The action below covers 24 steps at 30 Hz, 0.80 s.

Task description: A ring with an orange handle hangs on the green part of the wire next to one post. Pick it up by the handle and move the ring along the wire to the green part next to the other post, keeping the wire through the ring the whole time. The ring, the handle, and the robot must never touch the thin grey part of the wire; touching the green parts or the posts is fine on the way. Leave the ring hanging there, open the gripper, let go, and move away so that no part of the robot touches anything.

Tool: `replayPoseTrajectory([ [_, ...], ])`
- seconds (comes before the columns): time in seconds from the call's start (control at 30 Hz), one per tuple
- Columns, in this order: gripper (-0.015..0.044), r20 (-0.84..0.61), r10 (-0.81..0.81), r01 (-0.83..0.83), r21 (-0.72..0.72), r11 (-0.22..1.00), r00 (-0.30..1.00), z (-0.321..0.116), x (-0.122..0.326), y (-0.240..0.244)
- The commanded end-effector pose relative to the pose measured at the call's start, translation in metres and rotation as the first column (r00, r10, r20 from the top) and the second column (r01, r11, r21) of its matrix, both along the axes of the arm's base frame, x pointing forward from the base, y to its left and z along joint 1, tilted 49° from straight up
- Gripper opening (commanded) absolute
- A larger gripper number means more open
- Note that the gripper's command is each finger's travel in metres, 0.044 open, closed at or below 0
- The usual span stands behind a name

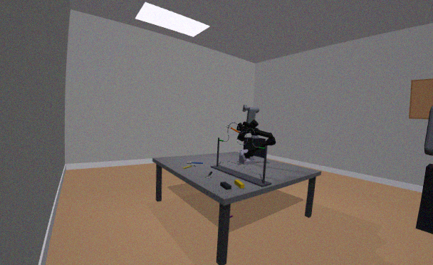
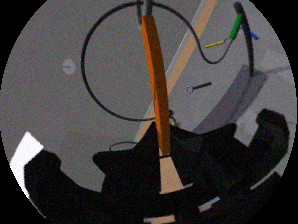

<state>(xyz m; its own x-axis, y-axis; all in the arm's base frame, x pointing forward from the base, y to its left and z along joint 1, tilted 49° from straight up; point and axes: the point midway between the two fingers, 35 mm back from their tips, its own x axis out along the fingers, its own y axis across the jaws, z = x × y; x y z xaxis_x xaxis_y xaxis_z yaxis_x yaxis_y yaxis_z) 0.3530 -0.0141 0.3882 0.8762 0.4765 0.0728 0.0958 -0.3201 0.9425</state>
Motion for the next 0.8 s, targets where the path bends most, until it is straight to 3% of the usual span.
replayPoseTrajectory([
  [0.0,-0.015,-0.009,0.006,-0.006,0.054,0.999,1.0,0.0,0.0,-0.001],
  [0.77,-0.015,-0.027,0.022,-0.011,0.345,0.939,0.999,0.01,0.0,-0.008],
])
